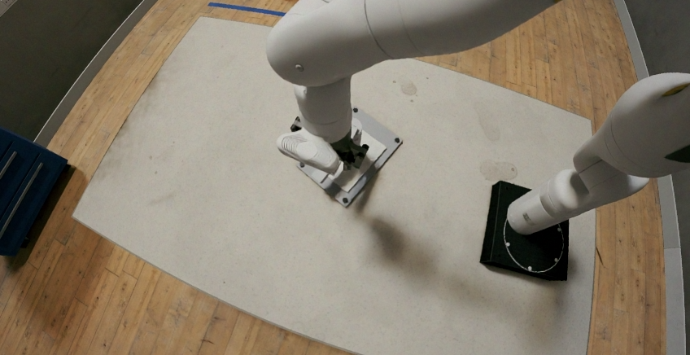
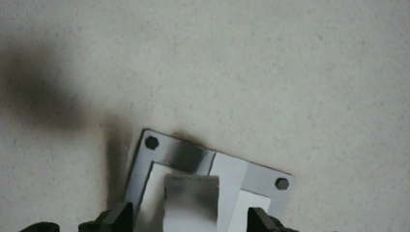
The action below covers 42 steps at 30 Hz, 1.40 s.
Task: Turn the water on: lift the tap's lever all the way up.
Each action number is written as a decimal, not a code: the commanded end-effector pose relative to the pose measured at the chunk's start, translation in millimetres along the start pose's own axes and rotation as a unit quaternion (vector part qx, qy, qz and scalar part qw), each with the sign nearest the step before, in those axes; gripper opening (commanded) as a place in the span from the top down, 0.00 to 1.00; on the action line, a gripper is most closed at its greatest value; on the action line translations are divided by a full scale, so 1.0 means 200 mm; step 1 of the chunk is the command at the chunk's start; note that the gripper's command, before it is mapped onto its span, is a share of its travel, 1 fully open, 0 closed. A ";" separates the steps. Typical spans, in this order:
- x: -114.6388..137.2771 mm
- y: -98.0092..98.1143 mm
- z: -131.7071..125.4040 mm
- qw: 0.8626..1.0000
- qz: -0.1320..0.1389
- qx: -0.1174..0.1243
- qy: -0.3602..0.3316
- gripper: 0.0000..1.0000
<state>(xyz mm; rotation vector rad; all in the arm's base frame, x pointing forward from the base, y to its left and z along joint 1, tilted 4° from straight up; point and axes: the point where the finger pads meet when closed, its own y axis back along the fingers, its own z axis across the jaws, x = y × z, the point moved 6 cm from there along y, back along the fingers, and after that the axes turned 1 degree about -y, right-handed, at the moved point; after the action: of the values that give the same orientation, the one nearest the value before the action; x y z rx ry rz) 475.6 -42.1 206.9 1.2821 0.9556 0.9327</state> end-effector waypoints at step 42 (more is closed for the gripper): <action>0.00 -0.02 0.00 1.000 0.000 -0.001 0.000 0.28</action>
<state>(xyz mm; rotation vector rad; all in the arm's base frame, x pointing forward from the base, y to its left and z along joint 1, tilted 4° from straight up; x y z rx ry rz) 475.9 -42.1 203.7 1.2814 0.9549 0.9341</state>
